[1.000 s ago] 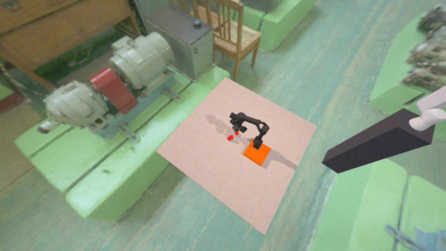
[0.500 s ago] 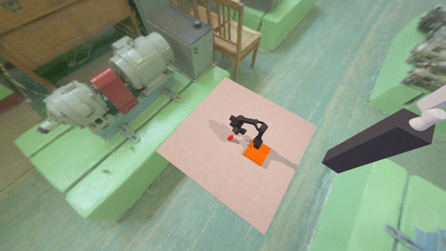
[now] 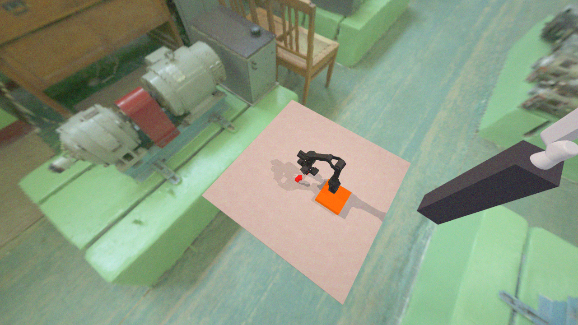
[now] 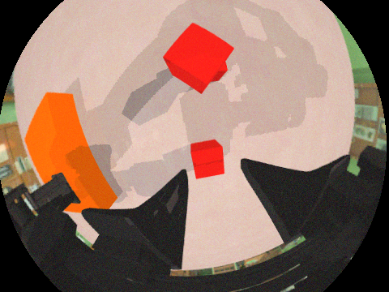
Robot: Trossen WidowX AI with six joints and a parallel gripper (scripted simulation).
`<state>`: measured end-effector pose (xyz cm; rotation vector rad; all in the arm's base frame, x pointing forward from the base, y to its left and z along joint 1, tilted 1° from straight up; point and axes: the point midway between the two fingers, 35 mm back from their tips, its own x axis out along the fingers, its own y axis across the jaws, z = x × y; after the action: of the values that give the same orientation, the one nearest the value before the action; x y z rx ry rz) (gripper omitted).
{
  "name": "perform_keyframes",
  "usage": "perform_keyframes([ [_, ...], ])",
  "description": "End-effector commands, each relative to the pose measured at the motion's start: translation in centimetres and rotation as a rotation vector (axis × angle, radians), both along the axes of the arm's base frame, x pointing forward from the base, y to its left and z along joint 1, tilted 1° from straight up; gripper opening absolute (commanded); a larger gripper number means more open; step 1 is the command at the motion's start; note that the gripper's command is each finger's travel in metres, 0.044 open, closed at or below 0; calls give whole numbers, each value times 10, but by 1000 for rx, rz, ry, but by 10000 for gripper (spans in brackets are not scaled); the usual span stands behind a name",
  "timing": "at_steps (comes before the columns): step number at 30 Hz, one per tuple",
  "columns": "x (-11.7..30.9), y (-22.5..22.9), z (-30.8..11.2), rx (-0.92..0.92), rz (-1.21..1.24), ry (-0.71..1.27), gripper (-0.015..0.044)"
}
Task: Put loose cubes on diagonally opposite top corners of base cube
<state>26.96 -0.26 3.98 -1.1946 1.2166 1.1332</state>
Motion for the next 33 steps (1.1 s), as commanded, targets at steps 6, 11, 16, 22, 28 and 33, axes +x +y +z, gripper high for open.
perform_keyframes([
  [6,-2,-1,-17,-2,6,10,265],
  [11,-2,-1,-25,-2,6,10,265],
  [16,-2,-1,-29,-2,6,10,239],
  [22,-2,-1,-29,-2,6,10,105],
  [28,-1,-1,-22,-2,6,10,105],
  [33,2,0,-7,-2,6,9,105],
])
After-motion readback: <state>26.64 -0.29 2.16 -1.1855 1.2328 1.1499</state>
